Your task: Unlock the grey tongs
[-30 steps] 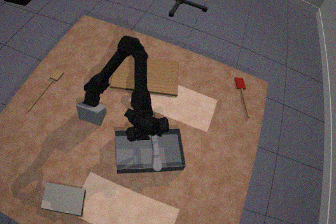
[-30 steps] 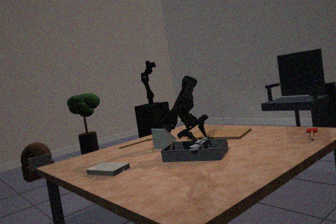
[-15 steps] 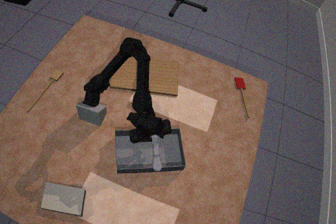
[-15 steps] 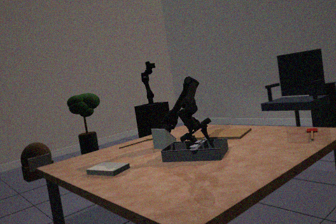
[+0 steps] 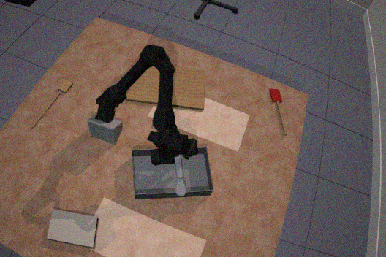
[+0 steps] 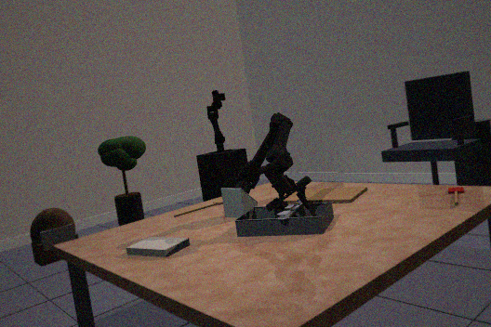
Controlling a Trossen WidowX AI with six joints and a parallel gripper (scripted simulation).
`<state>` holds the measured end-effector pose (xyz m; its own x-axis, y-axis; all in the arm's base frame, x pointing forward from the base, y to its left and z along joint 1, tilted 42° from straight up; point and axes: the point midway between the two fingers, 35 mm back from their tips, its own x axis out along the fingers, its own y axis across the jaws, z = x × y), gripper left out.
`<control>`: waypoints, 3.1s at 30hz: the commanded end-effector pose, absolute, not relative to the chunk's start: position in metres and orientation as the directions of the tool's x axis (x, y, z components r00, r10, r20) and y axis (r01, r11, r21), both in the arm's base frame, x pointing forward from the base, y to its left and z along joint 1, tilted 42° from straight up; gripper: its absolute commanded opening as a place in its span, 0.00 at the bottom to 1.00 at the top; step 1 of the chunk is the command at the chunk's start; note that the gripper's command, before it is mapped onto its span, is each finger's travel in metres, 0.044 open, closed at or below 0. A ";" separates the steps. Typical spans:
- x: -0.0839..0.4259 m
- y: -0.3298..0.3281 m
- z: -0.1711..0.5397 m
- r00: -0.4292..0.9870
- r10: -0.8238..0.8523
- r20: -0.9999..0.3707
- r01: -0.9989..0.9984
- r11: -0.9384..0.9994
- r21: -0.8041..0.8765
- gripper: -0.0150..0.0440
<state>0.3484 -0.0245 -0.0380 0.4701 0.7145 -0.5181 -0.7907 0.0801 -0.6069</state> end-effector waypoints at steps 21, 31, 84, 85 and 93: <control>0.348 -0.024 -0.038 0.470 0.715 -0.518 -0.791 0.080 -0.607 0.13; 0.349 -0.071 0.012 0.465 0.715 -0.523 -0.798 0.082 -0.597 0.00; 0.344 -0.071 0.018 0.006 0.662 -0.750 -0.922 -0.286 -0.260 0.00; 0.344 -0.071 0.018 0.006 0.662 -0.750 -0.922 -0.286 -0.260 0.00; 0.343 -0.068 0.019 0.010 0.665 -0.747 -0.929 -0.271 -0.254 0.00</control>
<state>0.3426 -0.0699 0.0177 0.0087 0.6657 -0.7462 -0.9247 -0.2787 -0.2595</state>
